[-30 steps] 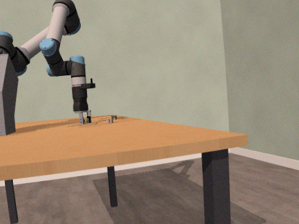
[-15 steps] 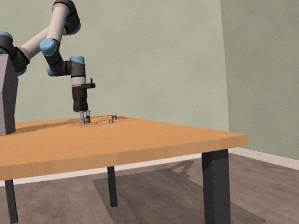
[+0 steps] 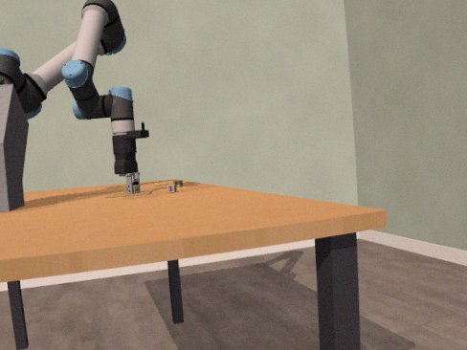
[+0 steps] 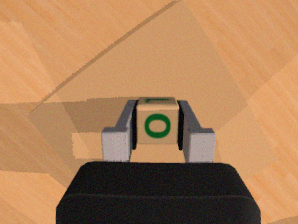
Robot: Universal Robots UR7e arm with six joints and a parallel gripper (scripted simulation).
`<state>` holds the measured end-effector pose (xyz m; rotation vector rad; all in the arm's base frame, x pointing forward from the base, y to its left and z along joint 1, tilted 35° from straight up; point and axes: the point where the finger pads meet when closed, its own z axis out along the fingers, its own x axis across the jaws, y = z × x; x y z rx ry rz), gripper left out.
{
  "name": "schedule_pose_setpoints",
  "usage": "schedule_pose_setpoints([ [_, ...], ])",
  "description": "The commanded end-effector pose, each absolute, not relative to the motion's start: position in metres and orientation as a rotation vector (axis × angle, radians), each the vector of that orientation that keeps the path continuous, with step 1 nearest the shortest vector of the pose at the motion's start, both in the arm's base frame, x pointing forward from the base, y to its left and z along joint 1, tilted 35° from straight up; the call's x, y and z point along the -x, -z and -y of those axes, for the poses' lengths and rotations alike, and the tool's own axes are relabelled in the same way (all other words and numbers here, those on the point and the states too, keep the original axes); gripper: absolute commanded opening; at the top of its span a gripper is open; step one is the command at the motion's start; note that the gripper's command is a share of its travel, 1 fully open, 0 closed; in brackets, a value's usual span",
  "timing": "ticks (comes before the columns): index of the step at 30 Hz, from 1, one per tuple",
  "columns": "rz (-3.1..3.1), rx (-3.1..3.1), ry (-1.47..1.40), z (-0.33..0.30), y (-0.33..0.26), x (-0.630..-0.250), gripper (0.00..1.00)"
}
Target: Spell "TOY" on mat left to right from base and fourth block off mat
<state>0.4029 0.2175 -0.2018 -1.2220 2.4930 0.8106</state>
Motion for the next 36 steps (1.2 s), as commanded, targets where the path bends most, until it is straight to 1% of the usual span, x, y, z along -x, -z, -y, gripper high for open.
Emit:
schedule_pose_setpoints([
  [1,-2.492,1.221,-0.809,-0.2172,0.2015,-0.4033,0.49],
  [26,-2.492,1.221,-0.809,-0.2170,0.2012,-0.4034,0.49],
  [36,-2.492,1.221,-0.809,-0.2101,0.1915,-0.4036,0.49],
])
